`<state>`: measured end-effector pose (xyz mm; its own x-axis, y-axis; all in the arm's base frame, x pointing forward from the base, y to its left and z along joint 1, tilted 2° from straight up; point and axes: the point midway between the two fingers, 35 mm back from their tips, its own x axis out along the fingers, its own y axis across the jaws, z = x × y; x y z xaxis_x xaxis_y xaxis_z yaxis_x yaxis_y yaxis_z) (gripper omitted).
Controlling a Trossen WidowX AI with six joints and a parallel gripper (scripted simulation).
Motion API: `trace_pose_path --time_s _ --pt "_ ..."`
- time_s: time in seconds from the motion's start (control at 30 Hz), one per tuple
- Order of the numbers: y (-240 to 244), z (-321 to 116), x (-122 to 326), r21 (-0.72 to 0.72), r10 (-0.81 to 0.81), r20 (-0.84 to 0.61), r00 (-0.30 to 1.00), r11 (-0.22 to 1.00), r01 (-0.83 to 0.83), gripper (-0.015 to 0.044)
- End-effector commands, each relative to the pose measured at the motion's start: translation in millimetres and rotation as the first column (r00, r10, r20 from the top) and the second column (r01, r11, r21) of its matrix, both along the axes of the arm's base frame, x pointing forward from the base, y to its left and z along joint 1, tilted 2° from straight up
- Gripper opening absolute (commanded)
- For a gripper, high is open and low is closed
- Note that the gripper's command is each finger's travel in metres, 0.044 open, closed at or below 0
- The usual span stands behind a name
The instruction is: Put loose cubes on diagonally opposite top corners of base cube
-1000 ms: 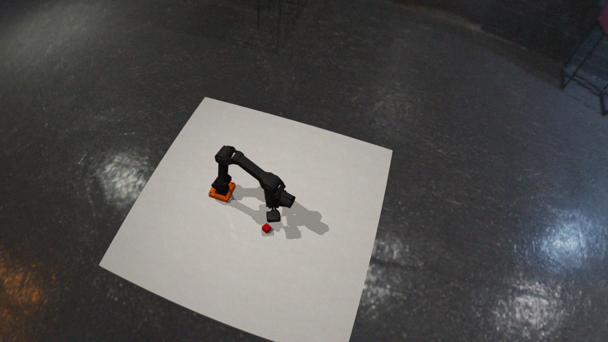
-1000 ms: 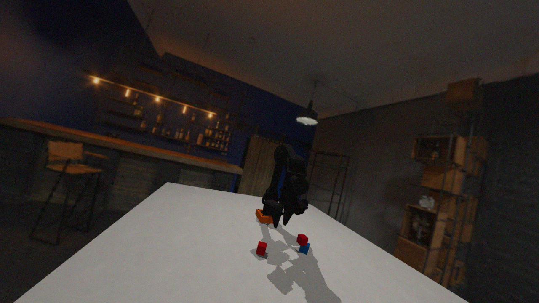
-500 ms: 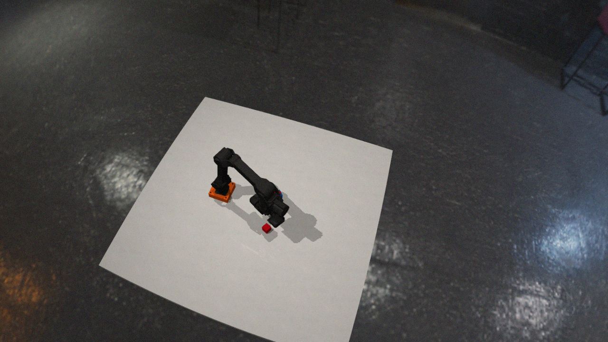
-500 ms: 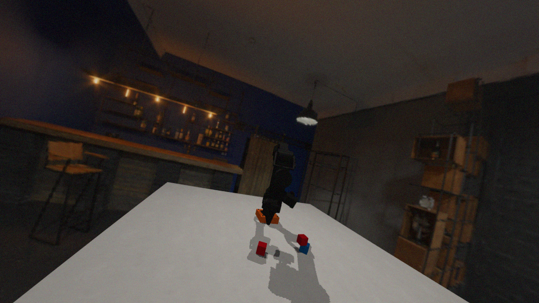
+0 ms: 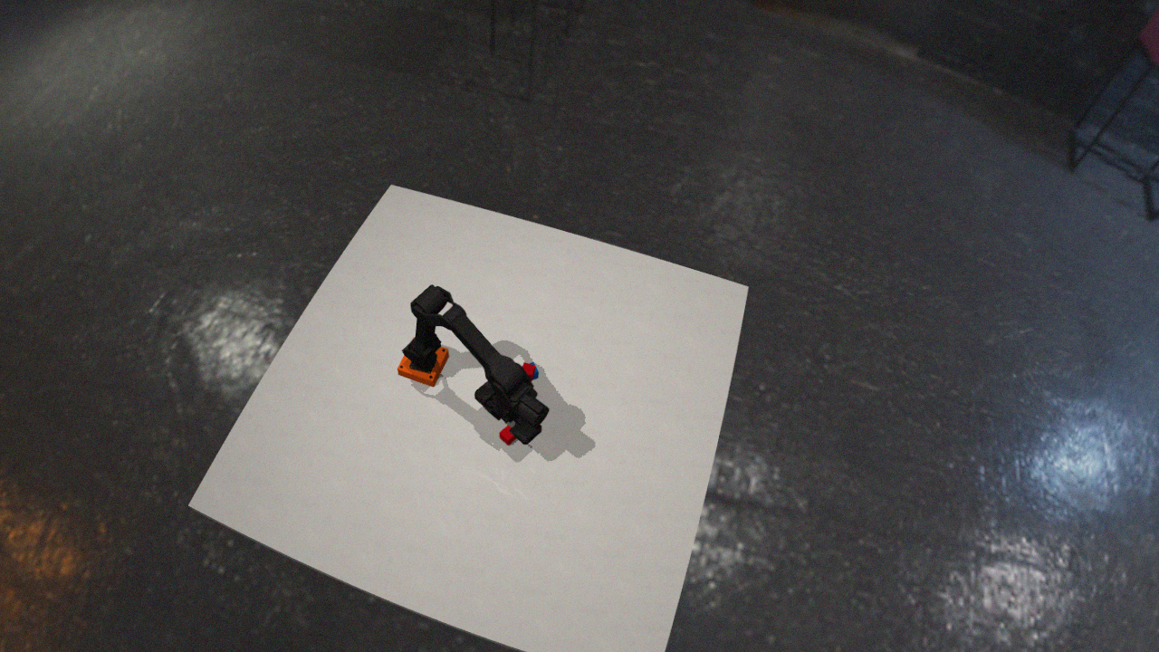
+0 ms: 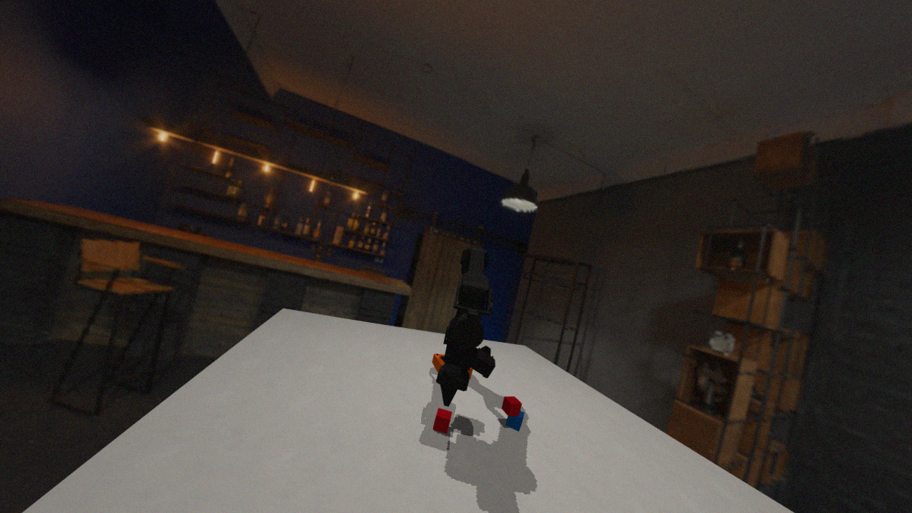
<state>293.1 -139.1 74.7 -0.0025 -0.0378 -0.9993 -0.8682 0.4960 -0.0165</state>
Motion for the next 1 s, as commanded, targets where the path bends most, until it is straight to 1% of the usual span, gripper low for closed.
trace_pose_path --time_s 0.0,0.17,0.97 --pt "-1.6 -4.3 1.6 -0.009 0.004 0.014 1.000 1.000 -0.003 0.0265" --pt "-2.2 -18.1 1.7 -0.009 0.004 0.014 1.000 1.000 -0.003 0.0265" --pt "-3.7 -51.3 1.9 -0.009 0.004 0.014 1.000 1.000 -0.003 0.0265"
